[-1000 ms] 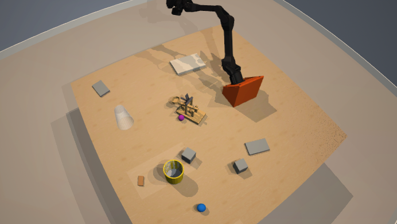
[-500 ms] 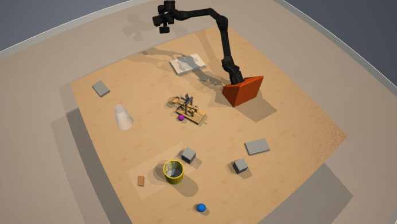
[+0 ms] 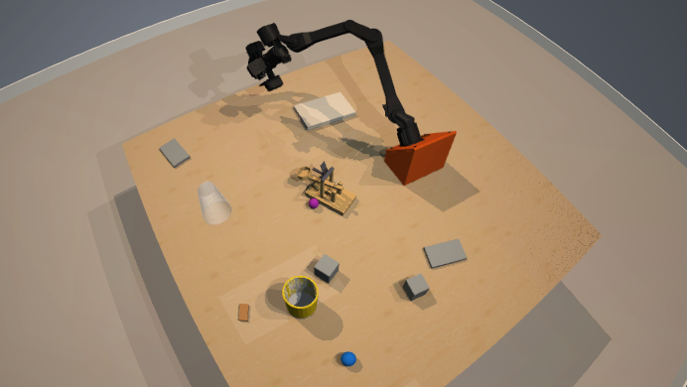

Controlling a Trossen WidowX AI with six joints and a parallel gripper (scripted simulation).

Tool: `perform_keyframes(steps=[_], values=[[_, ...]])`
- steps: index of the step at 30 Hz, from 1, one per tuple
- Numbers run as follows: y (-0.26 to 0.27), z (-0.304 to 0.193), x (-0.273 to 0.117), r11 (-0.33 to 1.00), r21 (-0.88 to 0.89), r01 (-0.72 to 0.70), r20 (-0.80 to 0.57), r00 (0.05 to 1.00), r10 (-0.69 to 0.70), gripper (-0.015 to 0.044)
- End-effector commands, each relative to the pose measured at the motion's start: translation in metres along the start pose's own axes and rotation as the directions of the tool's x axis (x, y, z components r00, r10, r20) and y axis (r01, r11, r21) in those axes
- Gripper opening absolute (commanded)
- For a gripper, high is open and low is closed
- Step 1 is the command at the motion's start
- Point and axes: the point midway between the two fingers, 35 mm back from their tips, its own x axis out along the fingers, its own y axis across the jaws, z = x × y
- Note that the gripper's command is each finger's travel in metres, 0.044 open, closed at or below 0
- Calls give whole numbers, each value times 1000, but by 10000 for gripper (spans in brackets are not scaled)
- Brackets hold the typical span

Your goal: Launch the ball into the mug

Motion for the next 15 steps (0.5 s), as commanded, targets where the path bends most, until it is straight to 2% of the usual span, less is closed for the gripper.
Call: perform_keyframes(steps=[1,15], values=[[43,45,-7,990,-104,-98,86,991,107,440],[167,140,-66,841,-471,-267,212,891,402,440]])
